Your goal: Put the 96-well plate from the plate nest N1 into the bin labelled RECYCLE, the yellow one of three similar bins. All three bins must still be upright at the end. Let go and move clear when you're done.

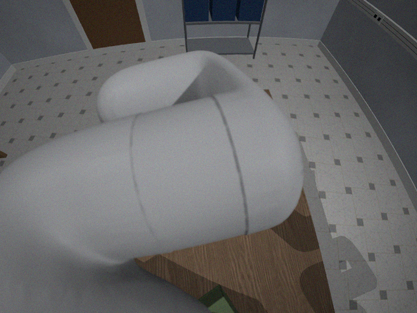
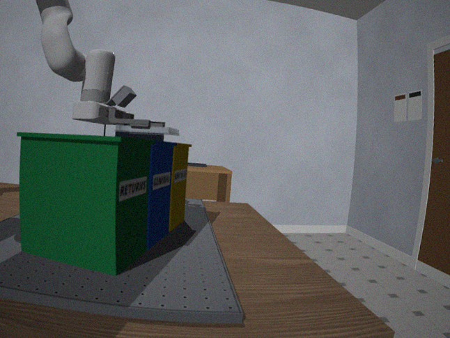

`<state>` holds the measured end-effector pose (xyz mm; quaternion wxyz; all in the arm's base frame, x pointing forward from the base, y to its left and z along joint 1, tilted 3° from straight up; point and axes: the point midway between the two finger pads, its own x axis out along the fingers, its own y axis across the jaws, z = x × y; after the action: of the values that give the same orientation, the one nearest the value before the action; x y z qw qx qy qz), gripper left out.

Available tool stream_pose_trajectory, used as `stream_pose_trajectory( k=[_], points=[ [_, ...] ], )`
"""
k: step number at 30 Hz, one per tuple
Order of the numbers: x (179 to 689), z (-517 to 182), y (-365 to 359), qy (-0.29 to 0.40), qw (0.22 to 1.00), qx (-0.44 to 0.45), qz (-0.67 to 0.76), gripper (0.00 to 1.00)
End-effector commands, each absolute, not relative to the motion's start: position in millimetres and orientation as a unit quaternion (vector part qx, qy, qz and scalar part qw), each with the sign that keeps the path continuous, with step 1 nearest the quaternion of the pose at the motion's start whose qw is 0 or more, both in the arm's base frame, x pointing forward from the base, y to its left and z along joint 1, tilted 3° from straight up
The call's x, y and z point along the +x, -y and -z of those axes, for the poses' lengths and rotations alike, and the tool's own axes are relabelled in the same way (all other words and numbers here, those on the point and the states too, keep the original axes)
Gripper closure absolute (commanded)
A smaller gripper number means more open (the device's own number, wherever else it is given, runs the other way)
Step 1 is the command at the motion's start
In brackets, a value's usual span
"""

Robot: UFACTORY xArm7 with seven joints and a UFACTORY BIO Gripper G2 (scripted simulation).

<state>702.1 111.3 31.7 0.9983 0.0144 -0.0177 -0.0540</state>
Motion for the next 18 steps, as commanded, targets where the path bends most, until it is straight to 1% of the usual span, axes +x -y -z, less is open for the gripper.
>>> stream_pose_trajectory(
  k=[1,18],
  points=[
    [703,-31,-112,0.02,0.998,0.015,0.054,1.0],
    [704,-6,-112,0.02,0.998,0.015,0.054,1.0]
  ],
)
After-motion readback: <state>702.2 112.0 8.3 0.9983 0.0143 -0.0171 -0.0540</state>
